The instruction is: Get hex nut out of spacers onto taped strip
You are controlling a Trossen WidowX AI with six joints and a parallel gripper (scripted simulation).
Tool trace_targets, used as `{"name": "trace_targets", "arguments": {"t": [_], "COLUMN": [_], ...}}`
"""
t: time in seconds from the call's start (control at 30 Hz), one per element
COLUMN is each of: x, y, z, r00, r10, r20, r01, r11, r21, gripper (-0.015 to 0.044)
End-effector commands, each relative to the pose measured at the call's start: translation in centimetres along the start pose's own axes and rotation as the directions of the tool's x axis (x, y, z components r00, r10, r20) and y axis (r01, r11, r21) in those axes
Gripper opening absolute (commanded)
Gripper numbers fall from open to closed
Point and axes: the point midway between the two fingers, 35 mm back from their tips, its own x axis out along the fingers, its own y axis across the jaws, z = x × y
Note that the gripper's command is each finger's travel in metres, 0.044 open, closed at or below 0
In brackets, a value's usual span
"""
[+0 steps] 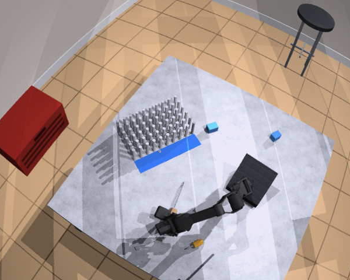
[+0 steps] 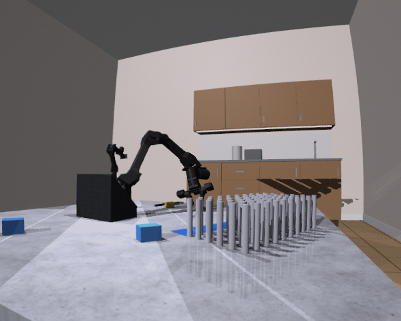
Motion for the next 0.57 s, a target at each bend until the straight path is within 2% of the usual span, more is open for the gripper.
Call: {"name": "trace_targets", "arguments": {"t": [0.0,0.47,0.53], "x": [-0.04,-0.04,-0.04], "y": [-0.04,-0.04,-0.04], "z": [-0.01,-0.01,-0.01], "r00": [1.000,1.000,1.000], "r10": [0.000,0.000,0.000], "r20": [0.000,0.000,0.000], "r01": [0.000,0.000,0.000], "r11": [1.000,1.000,1.000], "r21": [0.000,0.000,0.000], "gripper": [0.0053,0.0420,0.0440]}}
